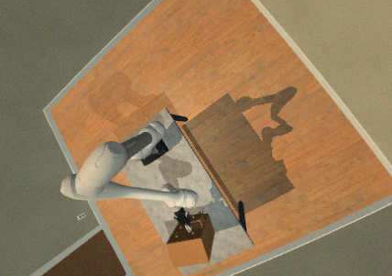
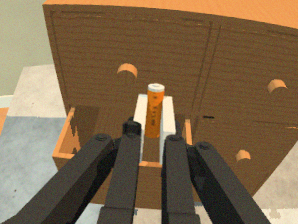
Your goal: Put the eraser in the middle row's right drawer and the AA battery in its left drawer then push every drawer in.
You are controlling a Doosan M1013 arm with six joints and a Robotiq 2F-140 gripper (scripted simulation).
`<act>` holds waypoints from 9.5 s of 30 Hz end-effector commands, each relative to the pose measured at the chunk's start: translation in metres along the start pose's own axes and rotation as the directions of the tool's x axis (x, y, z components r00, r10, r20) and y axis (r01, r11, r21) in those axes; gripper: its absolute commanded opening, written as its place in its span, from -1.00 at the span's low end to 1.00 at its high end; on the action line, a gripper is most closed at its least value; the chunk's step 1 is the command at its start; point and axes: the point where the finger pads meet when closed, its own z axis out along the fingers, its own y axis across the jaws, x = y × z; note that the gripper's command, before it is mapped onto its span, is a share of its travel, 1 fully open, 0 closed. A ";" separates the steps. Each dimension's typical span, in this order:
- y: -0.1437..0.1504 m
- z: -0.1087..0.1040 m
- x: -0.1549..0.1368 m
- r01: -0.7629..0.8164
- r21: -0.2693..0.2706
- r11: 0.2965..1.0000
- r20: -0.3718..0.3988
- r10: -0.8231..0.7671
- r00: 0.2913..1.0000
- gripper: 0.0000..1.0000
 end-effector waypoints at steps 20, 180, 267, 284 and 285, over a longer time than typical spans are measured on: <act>0.001 0.001 0.005 -0.001 0.001 1.000 0.000 0.001 1.000 -0.89; 0.001 -0.177 -0.019 -0.001 0.000 1.000 0.764 0.000 0.645 1.00; -0.025 -0.236 -0.068 -0.001 0.001 1.000 0.831 0.000 0.557 1.00; -0.025 -0.196 -0.086 -0.001 0.000 1.000 0.569 0.001 0.822 1.00; -0.025 -0.194 -0.087 -0.001 0.001 1.000 0.554 0.001 0.833 1.00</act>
